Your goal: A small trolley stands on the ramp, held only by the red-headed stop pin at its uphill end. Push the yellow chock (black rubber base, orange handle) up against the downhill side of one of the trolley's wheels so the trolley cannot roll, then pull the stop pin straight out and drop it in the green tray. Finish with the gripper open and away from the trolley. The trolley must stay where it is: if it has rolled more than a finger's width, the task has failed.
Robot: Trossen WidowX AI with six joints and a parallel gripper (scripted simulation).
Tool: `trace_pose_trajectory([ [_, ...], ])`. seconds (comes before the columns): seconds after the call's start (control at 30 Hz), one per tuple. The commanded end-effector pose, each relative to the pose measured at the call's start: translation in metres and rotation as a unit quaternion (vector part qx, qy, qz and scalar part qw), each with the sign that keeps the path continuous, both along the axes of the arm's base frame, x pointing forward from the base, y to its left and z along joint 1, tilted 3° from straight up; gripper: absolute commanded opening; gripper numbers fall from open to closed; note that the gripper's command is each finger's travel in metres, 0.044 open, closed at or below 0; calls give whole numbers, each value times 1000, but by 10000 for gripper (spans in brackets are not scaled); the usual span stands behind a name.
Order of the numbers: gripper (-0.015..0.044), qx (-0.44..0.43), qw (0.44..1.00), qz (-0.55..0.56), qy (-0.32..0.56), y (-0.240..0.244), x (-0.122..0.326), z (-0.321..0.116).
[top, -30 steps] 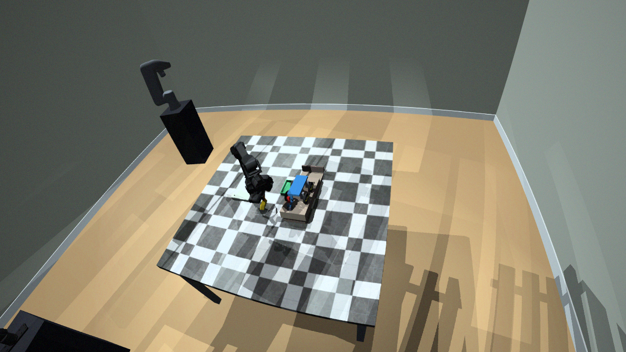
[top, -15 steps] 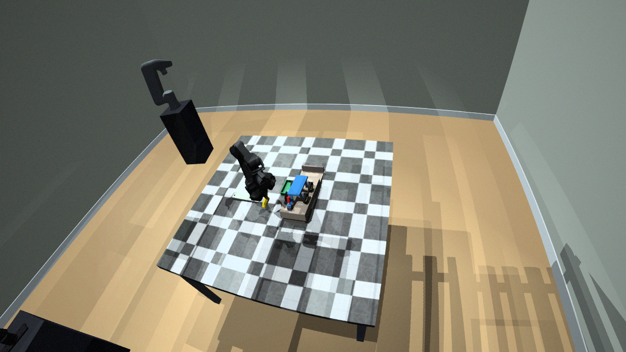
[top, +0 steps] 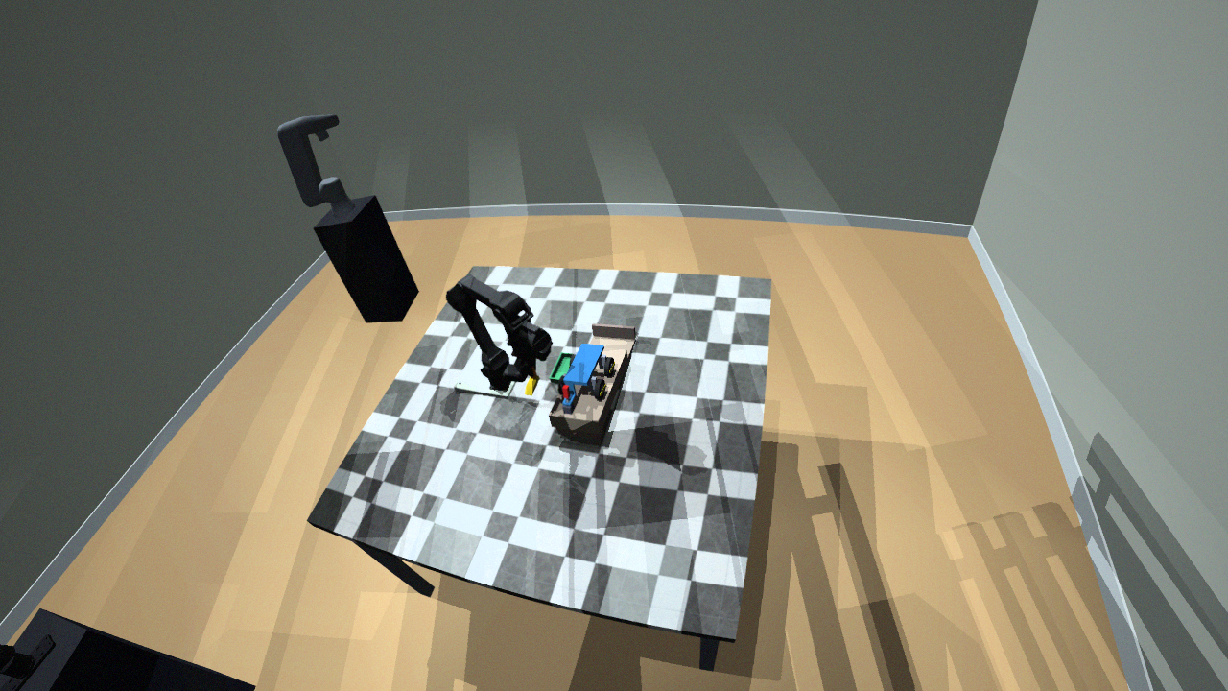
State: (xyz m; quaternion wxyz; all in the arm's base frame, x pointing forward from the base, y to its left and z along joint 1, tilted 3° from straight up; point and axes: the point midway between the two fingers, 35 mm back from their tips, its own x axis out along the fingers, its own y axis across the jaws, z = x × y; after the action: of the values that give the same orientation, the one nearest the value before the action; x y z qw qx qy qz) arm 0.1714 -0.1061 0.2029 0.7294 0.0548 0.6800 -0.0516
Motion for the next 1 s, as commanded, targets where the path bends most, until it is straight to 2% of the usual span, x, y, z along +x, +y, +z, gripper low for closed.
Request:
trace_pose_trajectory([
  [0.0,0,-2,1000,-2,0,12,4,-1],
  [0.97,0,3,1000,-2,-2,95,36,-4],
])
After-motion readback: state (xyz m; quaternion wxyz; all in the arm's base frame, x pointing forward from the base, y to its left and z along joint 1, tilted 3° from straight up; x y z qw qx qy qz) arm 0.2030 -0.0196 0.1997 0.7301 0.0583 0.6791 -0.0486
